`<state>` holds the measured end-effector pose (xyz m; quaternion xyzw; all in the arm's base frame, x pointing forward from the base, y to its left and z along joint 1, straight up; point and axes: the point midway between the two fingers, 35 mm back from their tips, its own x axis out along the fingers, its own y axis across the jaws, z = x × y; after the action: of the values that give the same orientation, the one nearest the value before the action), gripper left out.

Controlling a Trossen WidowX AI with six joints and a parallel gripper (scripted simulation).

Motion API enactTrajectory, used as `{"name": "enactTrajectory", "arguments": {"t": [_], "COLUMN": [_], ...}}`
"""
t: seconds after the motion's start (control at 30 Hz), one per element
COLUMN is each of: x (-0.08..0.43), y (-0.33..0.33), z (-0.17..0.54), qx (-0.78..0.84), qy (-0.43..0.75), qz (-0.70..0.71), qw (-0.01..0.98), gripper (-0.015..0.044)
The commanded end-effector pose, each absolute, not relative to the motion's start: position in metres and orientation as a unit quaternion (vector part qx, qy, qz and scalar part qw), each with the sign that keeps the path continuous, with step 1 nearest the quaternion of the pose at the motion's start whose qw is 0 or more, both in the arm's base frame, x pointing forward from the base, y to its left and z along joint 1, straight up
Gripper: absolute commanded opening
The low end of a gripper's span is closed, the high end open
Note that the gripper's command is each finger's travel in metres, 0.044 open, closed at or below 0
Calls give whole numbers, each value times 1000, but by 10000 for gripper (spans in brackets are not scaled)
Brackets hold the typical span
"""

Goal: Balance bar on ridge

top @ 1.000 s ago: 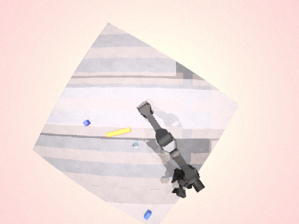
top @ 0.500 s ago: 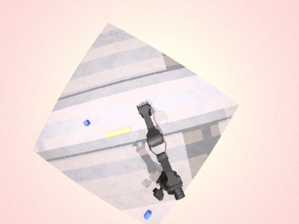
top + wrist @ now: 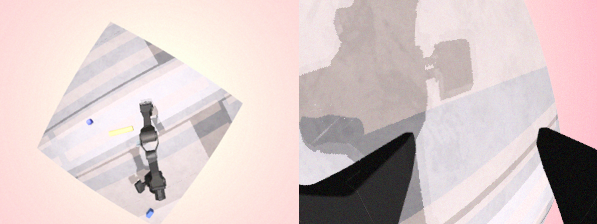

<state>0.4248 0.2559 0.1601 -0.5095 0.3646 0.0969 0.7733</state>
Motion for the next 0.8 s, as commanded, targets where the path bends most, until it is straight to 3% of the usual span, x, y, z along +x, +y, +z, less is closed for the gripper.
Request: {"name": "enactTrajectory", "arguments": {"t": [0.0,0.77], "x": [426,391], "y": [226,76], "z": [156,140], "qx": [-470,-213], "qy": [398,553], "qz": [85,-23], "qw": [783,806], "gripper": [315,315]}}
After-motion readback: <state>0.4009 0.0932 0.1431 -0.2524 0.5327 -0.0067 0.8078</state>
